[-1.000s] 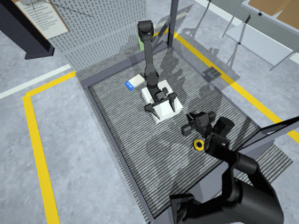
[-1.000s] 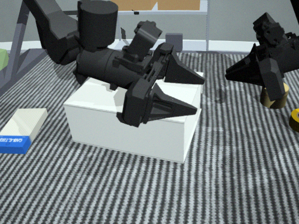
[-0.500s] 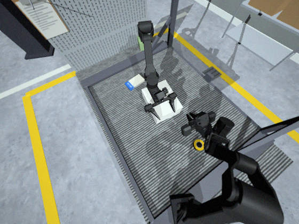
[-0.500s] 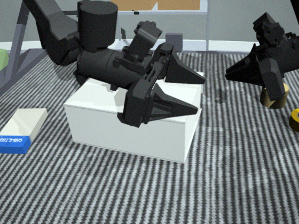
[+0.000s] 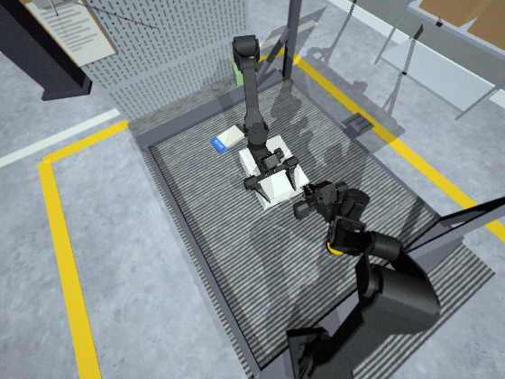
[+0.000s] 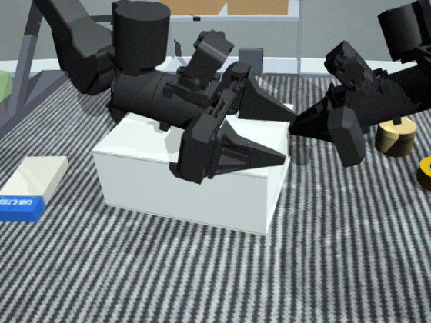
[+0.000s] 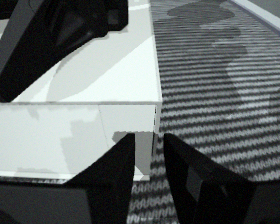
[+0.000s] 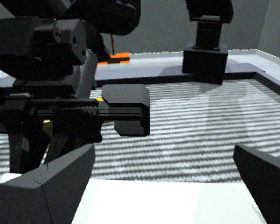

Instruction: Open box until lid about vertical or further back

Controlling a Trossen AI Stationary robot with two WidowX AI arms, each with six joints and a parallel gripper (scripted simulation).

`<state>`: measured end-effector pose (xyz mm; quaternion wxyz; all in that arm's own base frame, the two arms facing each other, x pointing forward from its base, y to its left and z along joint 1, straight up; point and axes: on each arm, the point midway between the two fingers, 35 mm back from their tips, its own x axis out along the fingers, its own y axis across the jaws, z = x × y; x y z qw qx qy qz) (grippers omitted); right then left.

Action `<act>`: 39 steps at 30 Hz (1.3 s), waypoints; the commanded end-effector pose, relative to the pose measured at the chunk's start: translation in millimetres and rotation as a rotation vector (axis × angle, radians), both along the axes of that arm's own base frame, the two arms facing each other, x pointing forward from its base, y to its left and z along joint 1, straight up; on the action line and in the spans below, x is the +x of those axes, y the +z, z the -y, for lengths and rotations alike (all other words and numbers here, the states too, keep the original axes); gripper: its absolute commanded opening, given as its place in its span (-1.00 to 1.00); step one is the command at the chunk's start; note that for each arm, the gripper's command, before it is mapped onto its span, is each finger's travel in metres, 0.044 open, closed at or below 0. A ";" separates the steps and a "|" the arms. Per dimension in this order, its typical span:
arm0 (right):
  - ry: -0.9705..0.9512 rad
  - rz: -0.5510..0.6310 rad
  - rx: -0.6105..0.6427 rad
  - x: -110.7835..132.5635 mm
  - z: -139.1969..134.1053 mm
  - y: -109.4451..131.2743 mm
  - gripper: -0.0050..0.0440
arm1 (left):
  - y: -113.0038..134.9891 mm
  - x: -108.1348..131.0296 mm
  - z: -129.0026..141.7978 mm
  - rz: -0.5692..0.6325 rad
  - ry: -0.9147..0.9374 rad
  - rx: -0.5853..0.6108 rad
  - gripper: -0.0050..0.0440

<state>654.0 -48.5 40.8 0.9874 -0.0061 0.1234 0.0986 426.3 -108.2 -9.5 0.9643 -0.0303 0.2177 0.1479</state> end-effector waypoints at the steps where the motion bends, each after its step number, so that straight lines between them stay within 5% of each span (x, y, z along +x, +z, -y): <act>1: -0.001 -0.087 0.028 -6.5 -0.1 -42.0 1.00 | 9.9 7.4 4.1 0.032 -0.008 -0.015 -0.47; 3: -0.003 -0.065 0.024 -4.2 -0.2 -29.5 1.00 | 6.5 9.0 5.5 0.027 -0.013 -0.012 -0.47; 4: -0.002 -0.099 0.030 -9.1 -0.4 -47.1 1.00 | 6.4 9.2 5.4 0.027 -0.013 -0.012 -0.47; 23: -0.003 -0.065 0.024 -4.2 -0.2 -31.8 1.00 | 10.0 8.0 5.6 0.032 0.007 -0.016 -0.47; 37: -0.003 -0.085 0.027 -6.1 -0.5 -44.8 1.00 | 10.0 8.0 5.6 0.032 0.007 -0.016 -0.53; 39: -0.003 -0.065 0.024 -4.1 -0.2 -32.2 1.00 | 10.0 8.0 5.6 0.032 0.007 -0.016 -0.57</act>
